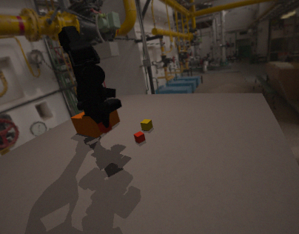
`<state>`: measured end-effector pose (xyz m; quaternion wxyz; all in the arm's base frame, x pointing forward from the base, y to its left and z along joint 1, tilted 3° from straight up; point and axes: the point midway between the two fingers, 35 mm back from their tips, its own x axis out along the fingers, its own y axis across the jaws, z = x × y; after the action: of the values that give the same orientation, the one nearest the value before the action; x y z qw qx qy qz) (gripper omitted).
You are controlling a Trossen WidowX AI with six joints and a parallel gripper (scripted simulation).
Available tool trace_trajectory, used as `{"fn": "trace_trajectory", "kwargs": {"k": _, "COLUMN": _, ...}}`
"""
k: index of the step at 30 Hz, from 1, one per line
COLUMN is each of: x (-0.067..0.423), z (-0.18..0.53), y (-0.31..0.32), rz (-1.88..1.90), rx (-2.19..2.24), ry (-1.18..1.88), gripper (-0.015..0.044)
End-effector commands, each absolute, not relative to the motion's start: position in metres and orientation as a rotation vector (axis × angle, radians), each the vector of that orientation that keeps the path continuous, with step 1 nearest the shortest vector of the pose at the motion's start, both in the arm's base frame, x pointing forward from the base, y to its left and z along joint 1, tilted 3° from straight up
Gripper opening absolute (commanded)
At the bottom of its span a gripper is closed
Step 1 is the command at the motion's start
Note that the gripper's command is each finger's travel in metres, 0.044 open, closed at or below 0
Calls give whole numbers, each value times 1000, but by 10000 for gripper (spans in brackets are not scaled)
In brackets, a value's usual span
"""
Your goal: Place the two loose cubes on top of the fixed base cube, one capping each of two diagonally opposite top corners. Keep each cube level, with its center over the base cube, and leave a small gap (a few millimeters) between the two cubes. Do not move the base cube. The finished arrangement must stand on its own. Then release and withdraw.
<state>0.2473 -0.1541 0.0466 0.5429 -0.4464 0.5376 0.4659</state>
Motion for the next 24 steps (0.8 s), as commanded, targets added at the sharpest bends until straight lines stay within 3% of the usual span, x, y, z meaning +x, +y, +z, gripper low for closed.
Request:
{"fn": "trace_trajectory", "kwargs": {"k": 1, "x": 250, "z": 49, "y": -151, "rz": 1077, "rx": -1032, "ry": 1285, "gripper": 105}}
{"fn": "trace_trajectory", "kwargs": {"k": 24, "x": 279, "z": 41, "y": -106, "rz": 604, "rx": -556, "ry": 1483, "gripper": 105}}
